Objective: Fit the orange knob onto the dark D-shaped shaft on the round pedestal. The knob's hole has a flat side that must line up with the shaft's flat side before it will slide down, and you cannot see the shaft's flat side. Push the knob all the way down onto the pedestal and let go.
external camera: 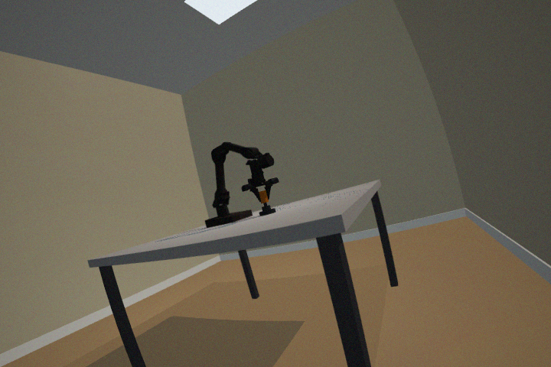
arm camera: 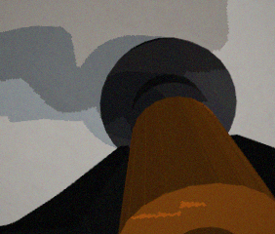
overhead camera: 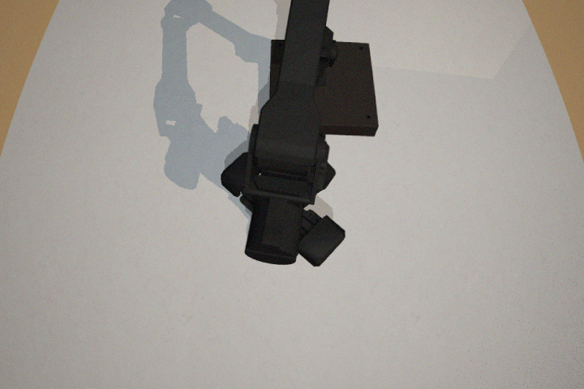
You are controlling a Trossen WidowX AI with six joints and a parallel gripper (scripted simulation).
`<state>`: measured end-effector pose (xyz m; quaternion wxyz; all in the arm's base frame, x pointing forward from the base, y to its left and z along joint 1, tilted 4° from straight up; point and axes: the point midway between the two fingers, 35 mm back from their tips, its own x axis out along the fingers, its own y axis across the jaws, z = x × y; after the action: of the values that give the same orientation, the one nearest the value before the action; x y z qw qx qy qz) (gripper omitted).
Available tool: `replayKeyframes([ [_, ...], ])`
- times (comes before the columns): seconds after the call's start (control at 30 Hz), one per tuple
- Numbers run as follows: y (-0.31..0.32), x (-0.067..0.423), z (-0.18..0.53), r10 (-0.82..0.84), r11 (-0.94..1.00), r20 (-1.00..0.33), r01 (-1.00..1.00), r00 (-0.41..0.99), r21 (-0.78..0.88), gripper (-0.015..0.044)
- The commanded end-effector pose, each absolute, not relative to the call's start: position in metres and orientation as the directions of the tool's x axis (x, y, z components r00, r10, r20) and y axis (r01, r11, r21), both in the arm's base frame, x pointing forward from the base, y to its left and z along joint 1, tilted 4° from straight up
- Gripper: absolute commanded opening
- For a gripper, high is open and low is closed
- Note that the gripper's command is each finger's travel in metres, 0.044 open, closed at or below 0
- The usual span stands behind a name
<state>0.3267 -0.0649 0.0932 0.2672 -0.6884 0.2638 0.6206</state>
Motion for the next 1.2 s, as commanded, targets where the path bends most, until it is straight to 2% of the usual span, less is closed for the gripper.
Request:
replayKeyframes([
  [0.0, -0.0648, 0.3278, 0.0925, -0.030, -0.722, -0.995, -0.690, 0.093, -0.043, 0.0000],
  [0.37, -0.0647, 0.3277, 0.0982, -0.030, -0.728, -0.995, -0.684, 0.093, -0.042, 0.0000],
  [0.6, -0.0646, 0.3286, 0.0974, -0.030, -0.850, -0.995, -0.526, 0.093, -0.024, 0.0000],
  [1.17, -0.0646, 0.3271, 0.0934, -0.030, -0.850, -0.995, -0.526, 0.093, -0.024, 0.0000],
])
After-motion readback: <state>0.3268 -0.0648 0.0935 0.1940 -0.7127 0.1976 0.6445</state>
